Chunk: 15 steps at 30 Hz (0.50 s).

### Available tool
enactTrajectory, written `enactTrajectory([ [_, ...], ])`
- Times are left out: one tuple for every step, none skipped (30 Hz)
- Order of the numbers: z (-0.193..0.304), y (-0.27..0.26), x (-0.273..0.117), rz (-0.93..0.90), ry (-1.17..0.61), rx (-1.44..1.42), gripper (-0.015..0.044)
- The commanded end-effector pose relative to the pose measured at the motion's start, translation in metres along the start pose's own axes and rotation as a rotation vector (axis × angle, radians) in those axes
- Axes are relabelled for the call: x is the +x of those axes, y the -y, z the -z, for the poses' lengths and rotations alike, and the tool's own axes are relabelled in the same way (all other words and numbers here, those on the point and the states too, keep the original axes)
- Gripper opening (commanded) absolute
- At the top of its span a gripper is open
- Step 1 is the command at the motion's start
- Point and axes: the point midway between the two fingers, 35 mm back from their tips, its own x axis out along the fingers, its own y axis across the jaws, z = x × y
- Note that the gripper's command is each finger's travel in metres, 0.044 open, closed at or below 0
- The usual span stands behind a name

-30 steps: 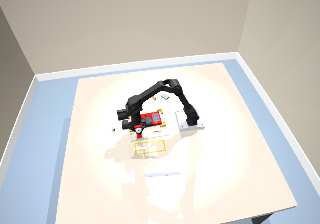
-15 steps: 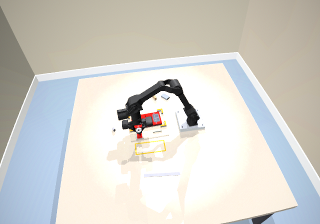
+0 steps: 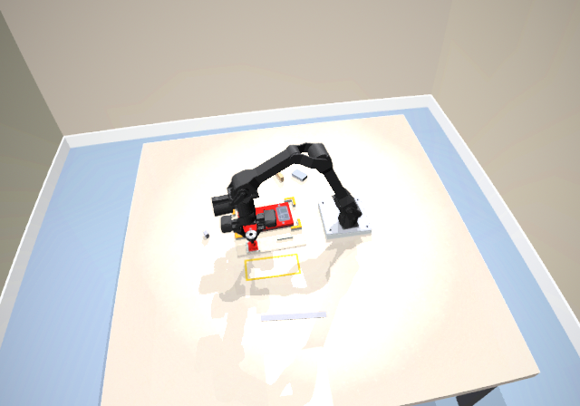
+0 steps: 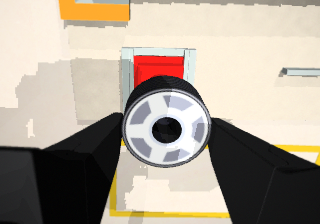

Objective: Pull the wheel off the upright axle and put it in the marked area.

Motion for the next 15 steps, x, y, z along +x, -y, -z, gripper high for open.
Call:
enactTrajectory([
  [0.0002,-0.0017,-0.0058,-0.012,-0.001,0.000,0.0000],
  [0.0002,-0.0017,-0.0061,-0.012,-0.001,0.000,0.0000],
  [0.0002,-0.0016,-0.0064,-0.012,-0.001,0.000,0.0000],
  [0.0002,-0.0016,-0.0067,-0.012,-0.001,0.000,0.0000],
  [0.0002,-0.0016,-0.0071,-0.012,-0.001,0.000,0.0000],
  [0.0002,-0.0016,-0.0074,-0.012,-0.001,0.000,0.0000],
  [0.0002,-0.0015,-0.0077,-0.012,-0.001,0.000,0.0000],
  [0.0002,-0.0015,-0.0080,-0.012,-0.001,0.000,0.0000],
  [0.0002,-0.0015,-0.0081,-0.012,-0.001,0.000,0.0000],
  [0.0002,-0.0015,-0.0082,-0.012,-0.001,0.000,0.0000],
  [0.0002,-0.0015,-0.0082,-0.012,-0.001,0.000,0.0000],
  [0.0002,-0.0015,-0.0082,-0.012,-0.001,0.000,0.0000],
  [0.0002,-0.0015,-0.0089,-0.012,-0.001,0.000,0.0000],
  [0.0002,-0.0015,-0.0102,-0.012,-0.001,0.000,0.0000],
  [0.0002,-0.0015,-0.0121,-0.012,-0.001,0.000,0.0000],
])
